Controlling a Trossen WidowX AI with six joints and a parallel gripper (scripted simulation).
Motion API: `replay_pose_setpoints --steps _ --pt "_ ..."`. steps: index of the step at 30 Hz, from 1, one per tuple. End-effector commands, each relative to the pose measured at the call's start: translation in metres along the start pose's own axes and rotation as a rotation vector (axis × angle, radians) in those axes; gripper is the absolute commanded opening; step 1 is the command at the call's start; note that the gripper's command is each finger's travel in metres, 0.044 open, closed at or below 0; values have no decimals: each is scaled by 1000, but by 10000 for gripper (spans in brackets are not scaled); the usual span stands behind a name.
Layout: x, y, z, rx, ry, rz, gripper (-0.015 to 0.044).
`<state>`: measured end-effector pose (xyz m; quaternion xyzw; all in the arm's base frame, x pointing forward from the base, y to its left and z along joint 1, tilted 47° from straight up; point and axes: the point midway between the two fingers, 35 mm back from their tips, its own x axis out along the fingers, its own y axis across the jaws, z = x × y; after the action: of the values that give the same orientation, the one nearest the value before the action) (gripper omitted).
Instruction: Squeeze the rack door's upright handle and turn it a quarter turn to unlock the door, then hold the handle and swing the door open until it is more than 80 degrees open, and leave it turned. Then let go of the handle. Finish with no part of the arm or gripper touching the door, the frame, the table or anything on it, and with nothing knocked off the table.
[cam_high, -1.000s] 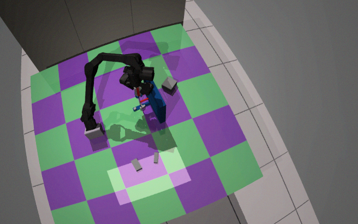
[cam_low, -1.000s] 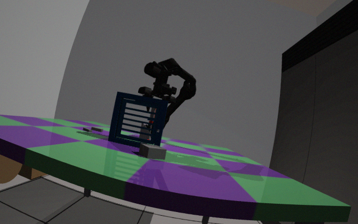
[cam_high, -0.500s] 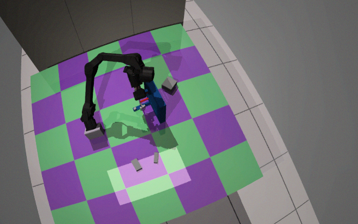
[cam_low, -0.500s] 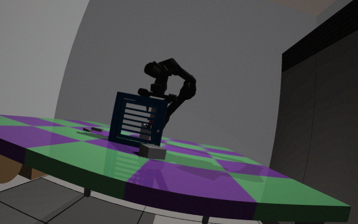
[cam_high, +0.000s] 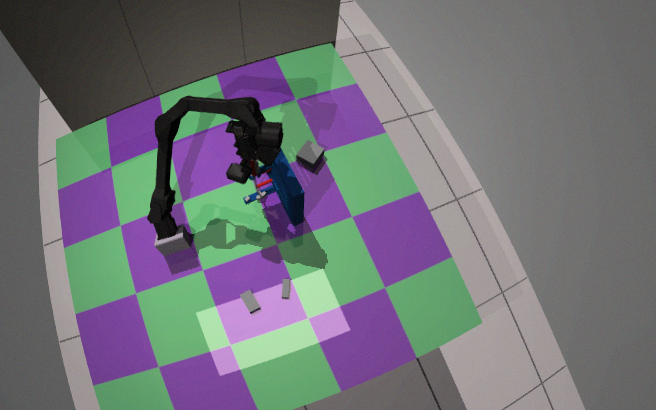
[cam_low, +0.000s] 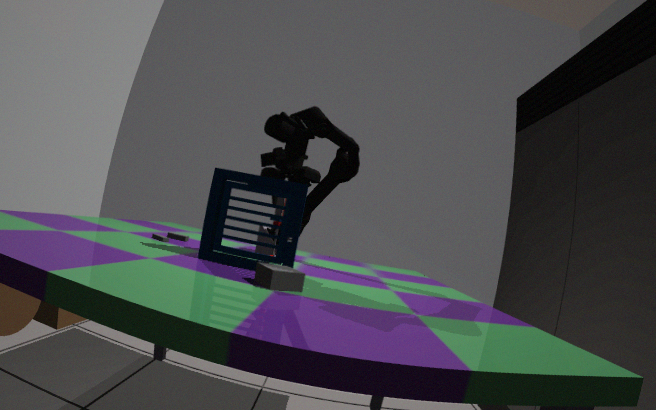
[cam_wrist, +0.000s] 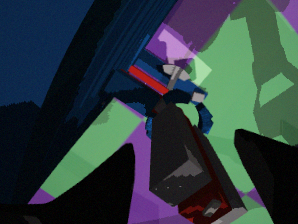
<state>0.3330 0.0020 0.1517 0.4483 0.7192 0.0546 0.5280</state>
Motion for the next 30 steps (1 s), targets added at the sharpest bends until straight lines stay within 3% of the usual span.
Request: replay_pose_setpoints --steps 1,14,22,30 --pt "0 0 0 181 -2 -4 297" --pt "0 0 0 813 -5 -5 297" --pt "0 0 0 846 -5 -5 297" --pt "0 0 0 846 -5 -5 106"
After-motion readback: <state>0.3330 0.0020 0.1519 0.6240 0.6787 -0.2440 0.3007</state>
